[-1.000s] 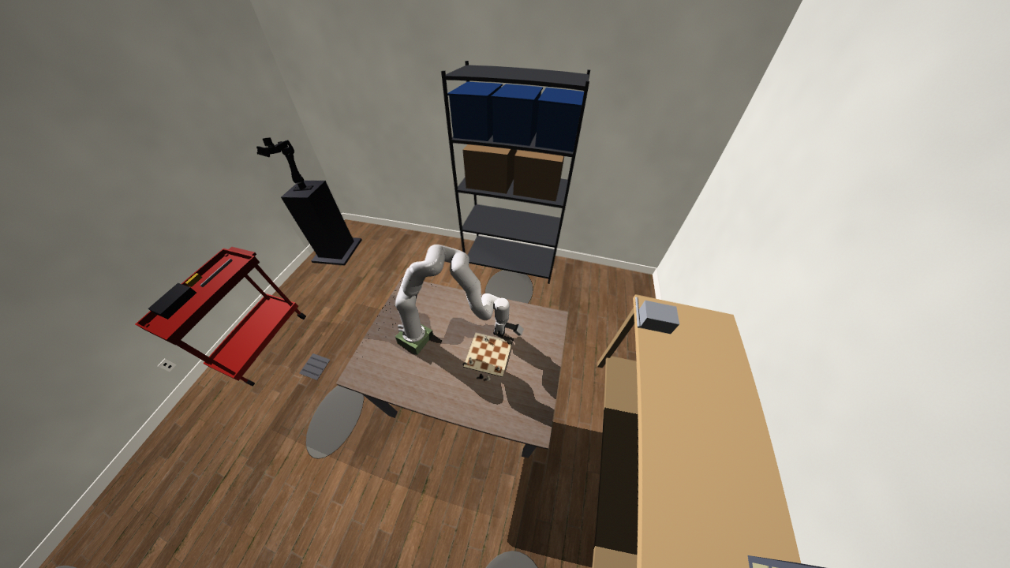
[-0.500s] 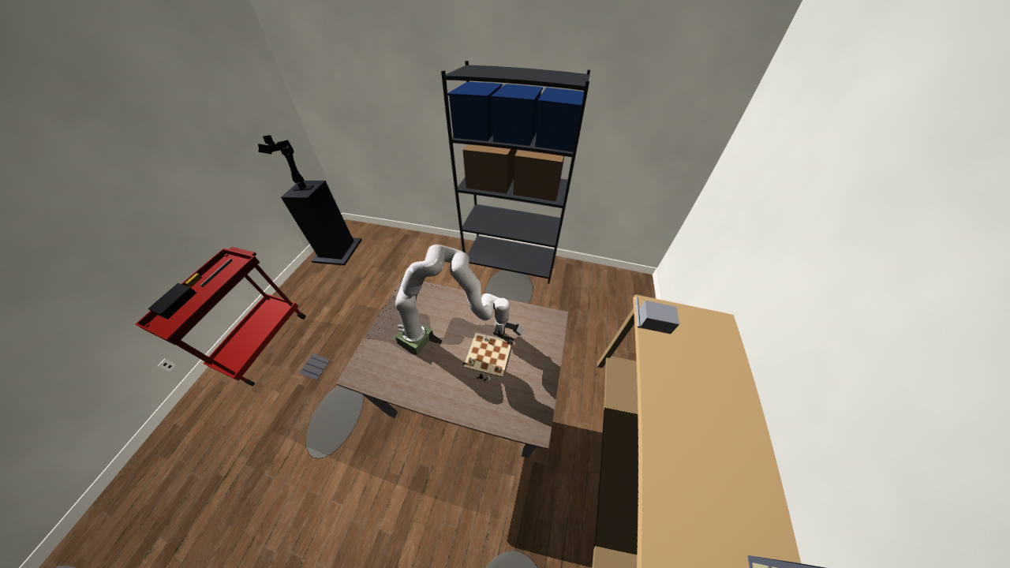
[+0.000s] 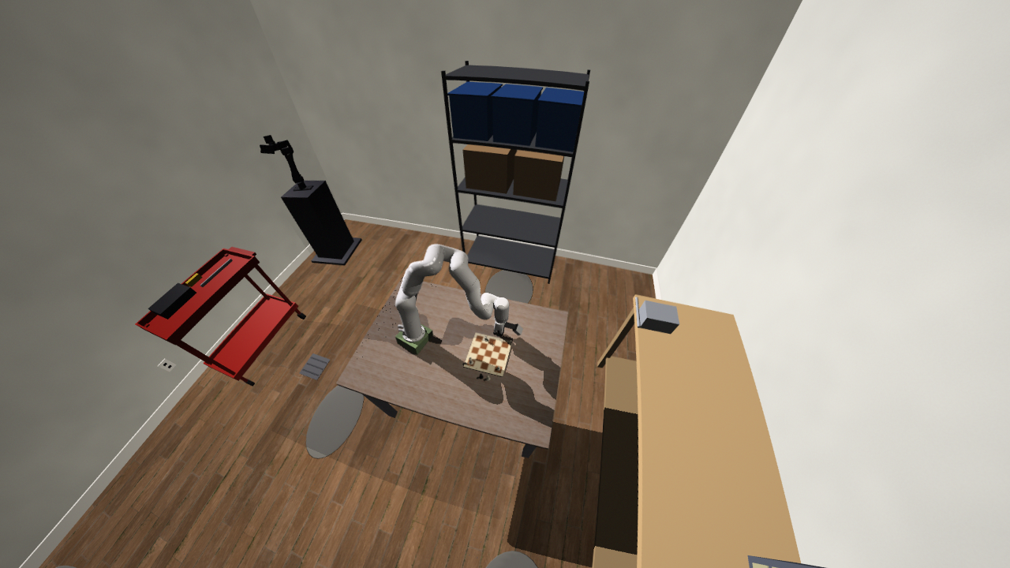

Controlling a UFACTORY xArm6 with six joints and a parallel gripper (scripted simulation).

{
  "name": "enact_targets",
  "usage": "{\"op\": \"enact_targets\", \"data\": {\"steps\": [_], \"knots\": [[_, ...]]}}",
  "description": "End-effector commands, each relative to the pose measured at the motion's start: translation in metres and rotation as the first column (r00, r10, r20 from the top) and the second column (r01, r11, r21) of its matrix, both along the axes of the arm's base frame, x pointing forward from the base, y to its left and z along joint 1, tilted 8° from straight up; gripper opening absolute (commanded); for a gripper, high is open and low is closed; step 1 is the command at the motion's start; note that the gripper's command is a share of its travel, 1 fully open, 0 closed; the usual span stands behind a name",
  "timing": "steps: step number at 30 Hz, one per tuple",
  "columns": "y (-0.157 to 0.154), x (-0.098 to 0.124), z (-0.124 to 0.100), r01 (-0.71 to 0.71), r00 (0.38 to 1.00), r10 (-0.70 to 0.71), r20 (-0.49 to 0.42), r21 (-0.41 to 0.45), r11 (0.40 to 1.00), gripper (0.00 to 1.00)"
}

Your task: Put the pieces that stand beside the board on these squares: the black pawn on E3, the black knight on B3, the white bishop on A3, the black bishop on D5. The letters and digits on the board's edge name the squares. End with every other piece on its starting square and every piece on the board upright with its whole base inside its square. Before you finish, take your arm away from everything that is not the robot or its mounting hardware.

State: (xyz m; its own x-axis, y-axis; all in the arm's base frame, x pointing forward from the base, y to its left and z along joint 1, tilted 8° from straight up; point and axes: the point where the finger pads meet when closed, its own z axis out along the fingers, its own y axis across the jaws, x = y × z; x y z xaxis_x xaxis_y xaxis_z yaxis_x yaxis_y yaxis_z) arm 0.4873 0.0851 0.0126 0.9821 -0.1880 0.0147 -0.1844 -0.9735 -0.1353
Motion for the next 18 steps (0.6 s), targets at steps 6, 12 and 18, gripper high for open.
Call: {"op": "enact_targets", "data": {"steps": [6,12,18], "knots": [[-0.007,0.002,0.061,0.001,1.000,-0.001,0.013,0.001,1.000,0.00],[-0.011,0.000,0.092,0.001,1.000,-0.001,0.013,0.001,1.000,0.00],[-0.012,0.000,0.095,0.001,1.000,-0.001,0.013,0.001,1.000,0.00]]}}
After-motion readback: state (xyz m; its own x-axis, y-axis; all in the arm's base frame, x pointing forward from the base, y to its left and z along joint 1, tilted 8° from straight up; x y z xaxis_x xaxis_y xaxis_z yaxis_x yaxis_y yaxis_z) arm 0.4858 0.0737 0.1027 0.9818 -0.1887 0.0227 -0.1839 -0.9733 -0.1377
